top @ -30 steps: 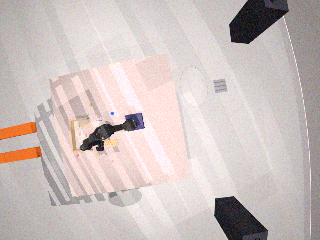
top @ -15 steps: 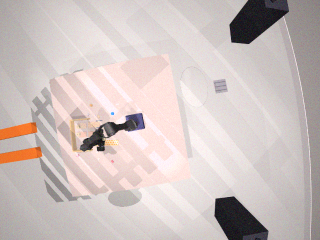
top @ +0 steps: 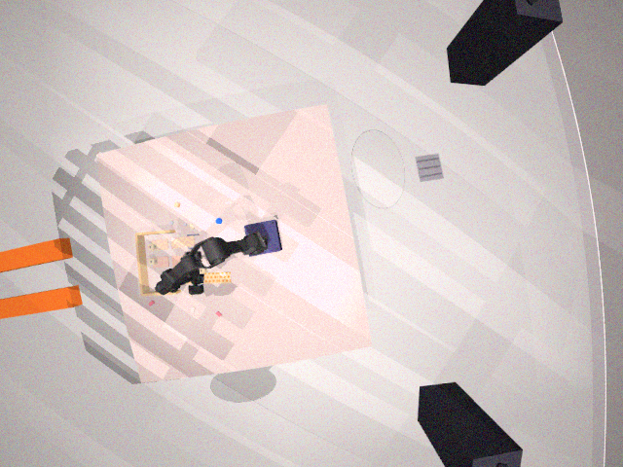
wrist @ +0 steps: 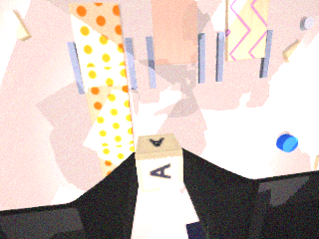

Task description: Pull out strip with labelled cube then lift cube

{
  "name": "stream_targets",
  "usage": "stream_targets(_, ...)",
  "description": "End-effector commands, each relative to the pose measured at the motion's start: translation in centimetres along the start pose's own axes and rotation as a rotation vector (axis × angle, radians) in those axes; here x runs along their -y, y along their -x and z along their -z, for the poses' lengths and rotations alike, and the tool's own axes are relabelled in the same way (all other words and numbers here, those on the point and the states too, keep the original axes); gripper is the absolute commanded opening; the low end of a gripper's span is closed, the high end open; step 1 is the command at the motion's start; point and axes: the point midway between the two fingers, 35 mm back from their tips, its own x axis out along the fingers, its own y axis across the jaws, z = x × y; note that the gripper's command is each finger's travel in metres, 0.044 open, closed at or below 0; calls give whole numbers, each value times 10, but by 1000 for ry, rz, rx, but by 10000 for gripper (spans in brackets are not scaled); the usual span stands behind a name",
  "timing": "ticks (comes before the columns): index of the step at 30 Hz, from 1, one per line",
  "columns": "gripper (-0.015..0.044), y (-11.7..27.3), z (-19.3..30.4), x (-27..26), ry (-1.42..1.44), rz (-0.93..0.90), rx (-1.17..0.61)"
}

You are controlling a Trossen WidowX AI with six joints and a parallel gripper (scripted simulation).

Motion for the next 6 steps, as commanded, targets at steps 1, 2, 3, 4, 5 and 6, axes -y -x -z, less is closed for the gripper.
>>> stream_targets(1, 0, 0, 0, 1, -4, 4, 0)
stream_targets(2, 0, 0, 0, 1, -4, 4, 0)
stream_targets(3, 0, 0, 0, 1, -4, 4, 0)
stream_targets(4, 0, 0, 0, 1, -4, 4, 0)
stream_targets(5, 0, 0, 0, 1, -4, 4, 0)
stream_targets(6, 0, 0, 0, 1, -4, 4, 0)
